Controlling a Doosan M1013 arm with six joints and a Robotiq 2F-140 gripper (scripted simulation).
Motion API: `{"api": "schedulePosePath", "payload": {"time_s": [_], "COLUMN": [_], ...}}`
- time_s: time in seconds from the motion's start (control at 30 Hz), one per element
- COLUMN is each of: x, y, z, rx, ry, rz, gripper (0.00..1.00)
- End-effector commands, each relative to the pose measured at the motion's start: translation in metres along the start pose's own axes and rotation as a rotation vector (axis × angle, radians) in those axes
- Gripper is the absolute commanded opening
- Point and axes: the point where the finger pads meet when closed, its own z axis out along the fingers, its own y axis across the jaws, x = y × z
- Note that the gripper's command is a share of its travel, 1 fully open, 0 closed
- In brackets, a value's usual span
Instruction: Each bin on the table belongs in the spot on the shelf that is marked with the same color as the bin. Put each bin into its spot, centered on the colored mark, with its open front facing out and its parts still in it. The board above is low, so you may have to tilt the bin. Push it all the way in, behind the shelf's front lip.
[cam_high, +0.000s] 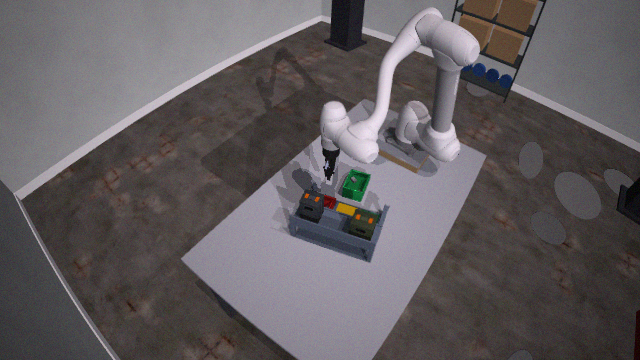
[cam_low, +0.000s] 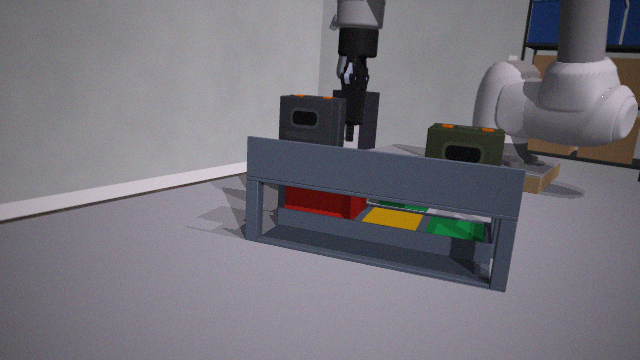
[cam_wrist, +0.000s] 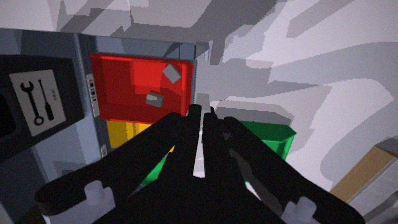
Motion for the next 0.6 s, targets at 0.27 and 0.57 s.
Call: {"api": "schedulePosePath", "payload": {"time_s": [0.27, 0.57], "x": [-0.013, -0.024], "y": [0.02, 0.037], "z": [-0.015, -0.025], "rx": [0.0, 0.0], "ry": [0.0, 0.0], "rz": [-0.313, -0.569], "gripper": [0.1, 0.1]}}
